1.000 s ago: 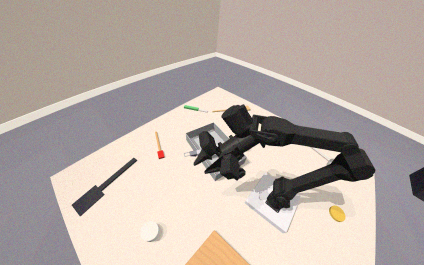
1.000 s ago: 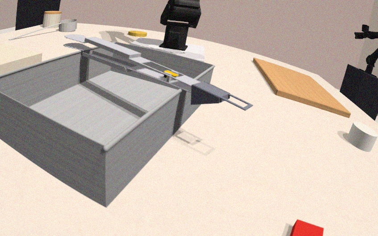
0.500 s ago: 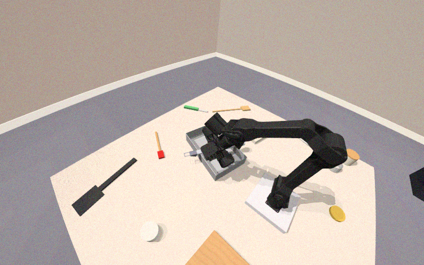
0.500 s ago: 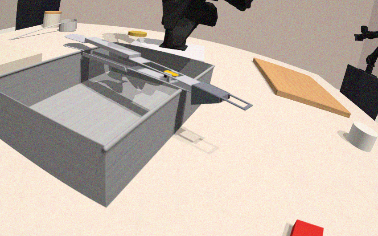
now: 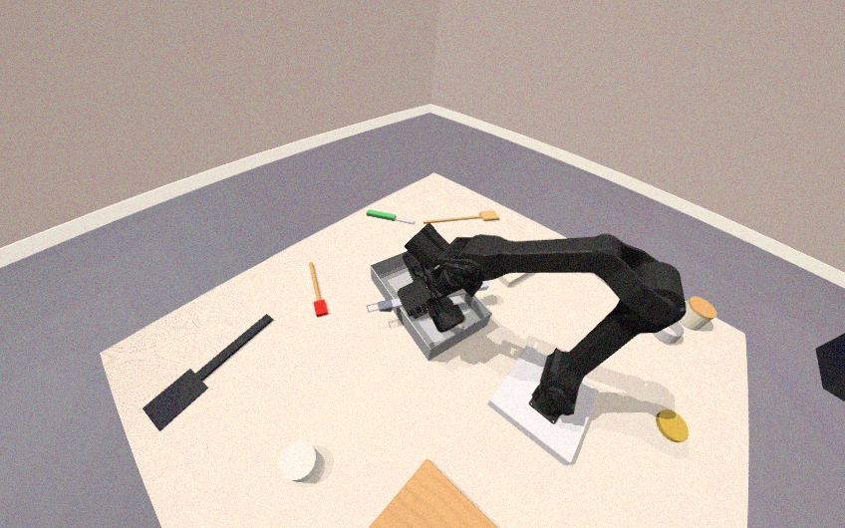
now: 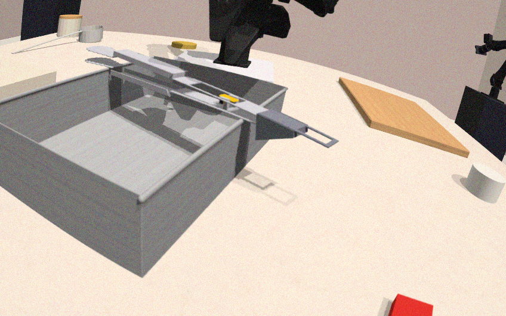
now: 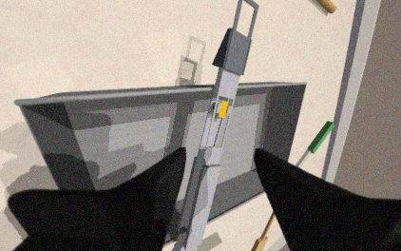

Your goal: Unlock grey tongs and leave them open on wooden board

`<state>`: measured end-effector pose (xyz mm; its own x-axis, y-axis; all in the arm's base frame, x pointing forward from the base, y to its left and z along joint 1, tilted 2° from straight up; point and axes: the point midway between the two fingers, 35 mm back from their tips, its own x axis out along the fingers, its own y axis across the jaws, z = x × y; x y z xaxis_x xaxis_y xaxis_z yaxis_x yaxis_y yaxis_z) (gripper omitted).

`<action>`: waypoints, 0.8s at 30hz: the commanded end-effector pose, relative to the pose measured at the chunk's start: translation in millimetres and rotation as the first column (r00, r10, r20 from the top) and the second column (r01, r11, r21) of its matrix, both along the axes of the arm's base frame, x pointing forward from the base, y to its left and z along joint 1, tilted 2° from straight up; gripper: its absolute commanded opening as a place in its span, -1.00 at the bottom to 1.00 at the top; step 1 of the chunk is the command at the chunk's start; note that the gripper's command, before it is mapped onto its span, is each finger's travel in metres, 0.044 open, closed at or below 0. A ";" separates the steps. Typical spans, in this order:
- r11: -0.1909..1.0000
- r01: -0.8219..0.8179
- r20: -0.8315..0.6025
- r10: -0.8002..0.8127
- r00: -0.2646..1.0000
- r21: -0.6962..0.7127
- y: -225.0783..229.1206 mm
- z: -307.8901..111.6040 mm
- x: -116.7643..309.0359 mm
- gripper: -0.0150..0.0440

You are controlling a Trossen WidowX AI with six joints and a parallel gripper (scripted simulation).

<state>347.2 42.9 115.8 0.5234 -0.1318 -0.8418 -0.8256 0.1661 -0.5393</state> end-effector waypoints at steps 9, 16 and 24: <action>1.000 0.006 -0.003 -0.006 1.000 -0.004 -2.1 -14.4 11.2 0.39; 1.000 0.006 -0.003 -0.006 1.000 -0.004 -3.4 -23.8 17.7 0.39; 1.000 0.006 -0.002 -0.006 1.000 -0.005 -5.0 -34.7 24.6 0.39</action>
<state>370.3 38.4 89.9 0.5319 -0.1408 -0.8350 -0.8176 0.1715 -0.5497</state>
